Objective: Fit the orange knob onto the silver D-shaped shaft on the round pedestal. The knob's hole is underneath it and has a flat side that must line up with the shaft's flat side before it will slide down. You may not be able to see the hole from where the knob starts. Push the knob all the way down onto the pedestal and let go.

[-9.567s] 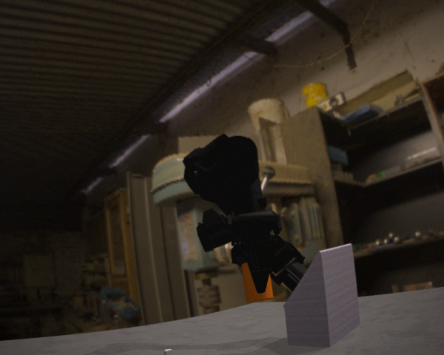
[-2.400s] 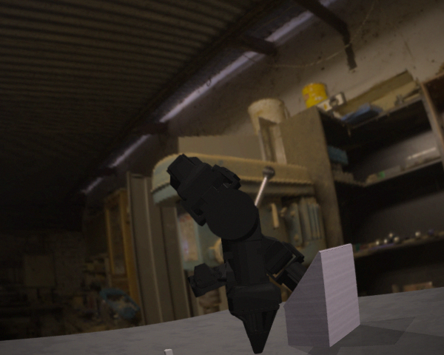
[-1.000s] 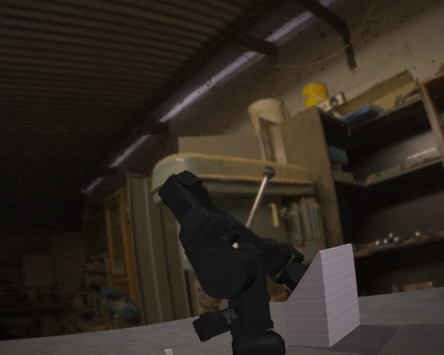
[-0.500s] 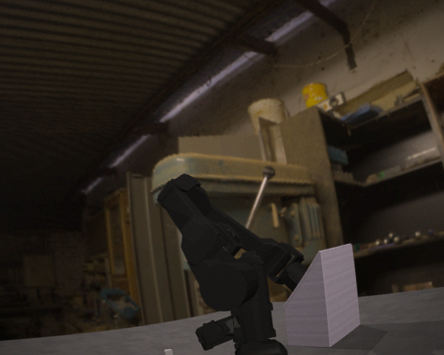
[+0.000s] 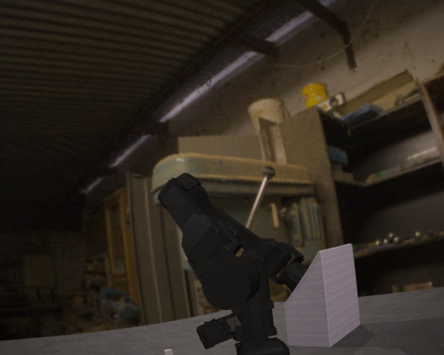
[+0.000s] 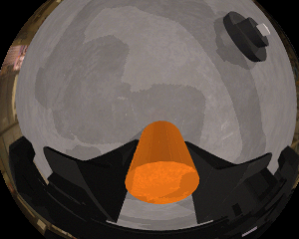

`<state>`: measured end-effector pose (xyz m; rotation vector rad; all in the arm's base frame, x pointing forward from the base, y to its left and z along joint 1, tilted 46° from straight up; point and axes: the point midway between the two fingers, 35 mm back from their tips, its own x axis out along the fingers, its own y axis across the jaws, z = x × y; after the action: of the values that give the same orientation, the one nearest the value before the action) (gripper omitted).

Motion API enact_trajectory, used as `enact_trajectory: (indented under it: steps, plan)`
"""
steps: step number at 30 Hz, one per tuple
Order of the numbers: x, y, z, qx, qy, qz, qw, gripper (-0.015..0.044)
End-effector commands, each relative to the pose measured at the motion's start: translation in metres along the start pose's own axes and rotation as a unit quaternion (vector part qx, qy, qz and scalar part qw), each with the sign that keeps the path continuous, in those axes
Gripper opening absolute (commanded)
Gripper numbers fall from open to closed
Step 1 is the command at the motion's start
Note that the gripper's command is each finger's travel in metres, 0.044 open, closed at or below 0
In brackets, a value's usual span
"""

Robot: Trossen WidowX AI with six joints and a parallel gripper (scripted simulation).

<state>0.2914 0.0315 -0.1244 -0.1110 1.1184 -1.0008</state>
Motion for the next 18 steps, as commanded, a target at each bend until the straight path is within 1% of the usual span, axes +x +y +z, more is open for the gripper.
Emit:
enact_trajectory:
  steps: [1, 18]
  plan:
    - [-0.012, 0.005, 0.002, 0.004, -0.001, 0.006, 1.0, 0.0]
    - [-0.063, 0.011, 0.003, 0.003, 0.001, 0.01, 1.0, 0.0]
